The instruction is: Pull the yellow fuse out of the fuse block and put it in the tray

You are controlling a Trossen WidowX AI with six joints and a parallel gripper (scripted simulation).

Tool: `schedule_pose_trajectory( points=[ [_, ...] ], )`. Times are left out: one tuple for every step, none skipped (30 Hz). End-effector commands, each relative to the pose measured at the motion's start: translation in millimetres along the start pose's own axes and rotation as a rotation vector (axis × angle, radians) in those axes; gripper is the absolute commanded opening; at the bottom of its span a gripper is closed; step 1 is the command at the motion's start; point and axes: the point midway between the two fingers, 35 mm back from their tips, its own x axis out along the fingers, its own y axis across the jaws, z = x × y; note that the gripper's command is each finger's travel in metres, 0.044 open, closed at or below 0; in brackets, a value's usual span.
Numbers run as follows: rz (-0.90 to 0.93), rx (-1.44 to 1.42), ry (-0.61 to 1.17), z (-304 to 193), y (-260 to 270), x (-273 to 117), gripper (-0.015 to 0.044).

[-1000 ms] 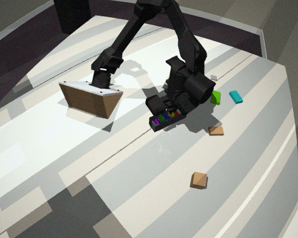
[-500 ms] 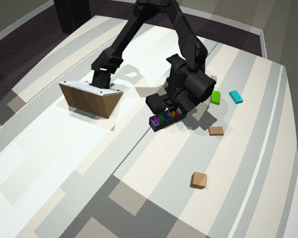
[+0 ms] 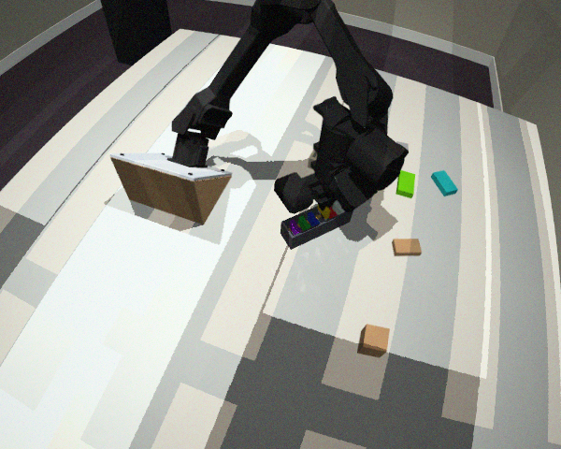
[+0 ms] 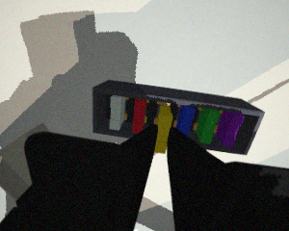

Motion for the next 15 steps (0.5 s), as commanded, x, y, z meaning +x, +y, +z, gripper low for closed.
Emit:
schedule_pose_trajectory(
  points=[
    [-0.003,-0.005,-0.001,0.2,0.1,-2.5,0.0000],
    [-0.003,-0.004,-0.001,0.2,0.1,-3.0,0.0000],
    [-0.003,-0.004,-0.001,0.1,0.1,-3.5,0.0000],
    [-0.003,-0.004,-0.001,0.1,0.1,-4.0,0.0000],
    [-0.003,-0.004,-0.001,0.1,0.0,-4.5,0.0000],
    [-0.003,-0.004,-0.001,0.1,0.0,-5.0,0.0000],
    [-0.003,-0.004,-0.001,0.1,0.0,-5.5,0.0000],
    [-0.003,-0.004,-0.001,0.0,0.0,-6.0,0.0000],
    [-0.003,-0.004,-0.001,0.0,0.0,-6.5,0.0000],
    [-0.003,-0.004,-0.001,0.0,0.0,-7.0,0.0000],
    [-0.003,-0.004,-0.001,0.0,0.0,-7.5,0.0000],
    [-0.003,-0.004,-0.001,-0.1,0.0,-8.0,0.0000],
    [-0.003,-0.004,-0.001,-0.1,0.0,-8.5,0.0000],
    [-0.003,-0.004,-0.001,-0.1,0.0,-9.0,0.0000],
    [-0.003,-0.004,-0.001,-0.2,0.0,-9.5,0.0000]
  ],
)
